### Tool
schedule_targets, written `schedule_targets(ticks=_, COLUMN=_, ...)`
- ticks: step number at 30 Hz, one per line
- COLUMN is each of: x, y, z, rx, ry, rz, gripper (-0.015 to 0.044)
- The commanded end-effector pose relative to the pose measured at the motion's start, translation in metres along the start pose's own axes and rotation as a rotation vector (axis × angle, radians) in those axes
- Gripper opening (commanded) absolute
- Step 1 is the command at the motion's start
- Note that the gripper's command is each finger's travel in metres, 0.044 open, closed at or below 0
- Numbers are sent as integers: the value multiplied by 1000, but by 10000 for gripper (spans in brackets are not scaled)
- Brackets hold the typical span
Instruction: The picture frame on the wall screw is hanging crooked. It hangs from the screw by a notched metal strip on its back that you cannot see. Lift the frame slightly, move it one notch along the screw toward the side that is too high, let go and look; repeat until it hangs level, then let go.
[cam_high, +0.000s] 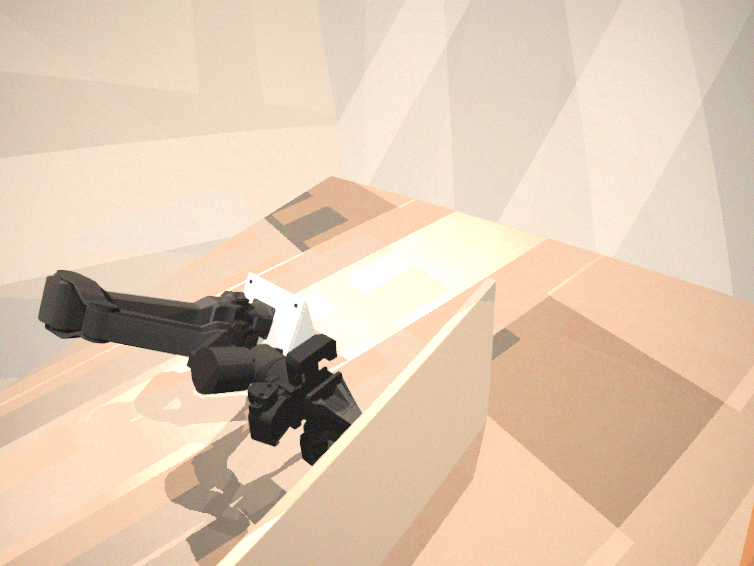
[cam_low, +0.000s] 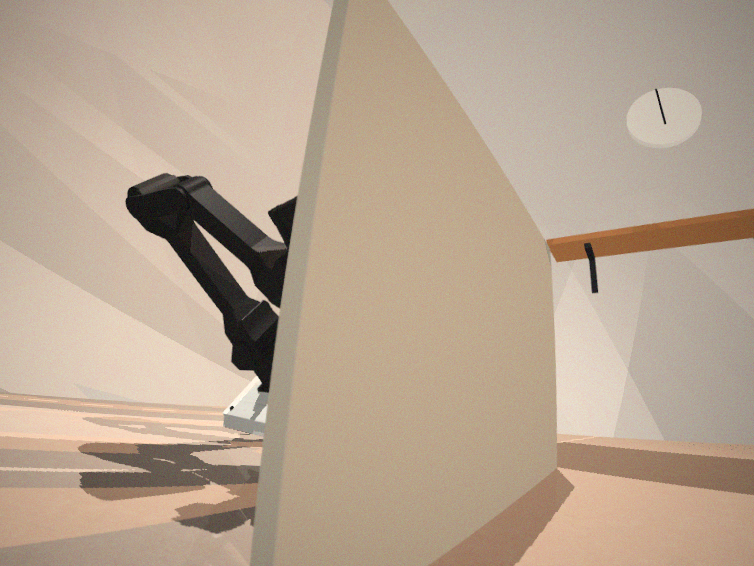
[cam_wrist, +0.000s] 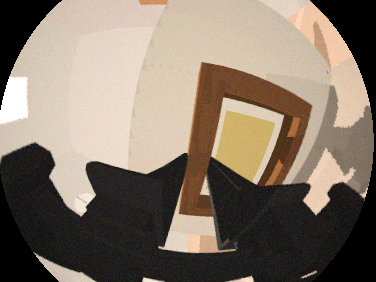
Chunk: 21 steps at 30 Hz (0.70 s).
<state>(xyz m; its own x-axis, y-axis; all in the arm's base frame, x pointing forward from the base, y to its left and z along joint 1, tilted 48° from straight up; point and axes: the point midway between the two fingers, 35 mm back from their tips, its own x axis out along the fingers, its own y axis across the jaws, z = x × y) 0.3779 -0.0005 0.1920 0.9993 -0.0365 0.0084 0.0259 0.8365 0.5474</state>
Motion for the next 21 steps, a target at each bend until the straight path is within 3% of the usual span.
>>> schedule_targets(ticks=1, x=0, y=3, z=-1, rx=5, ry=2, rz=15, gripper=0)
schedule_targets(ticks=21, x=0, y=-3, z=0, rx=2, ry=0, rz=5, gripper=0)
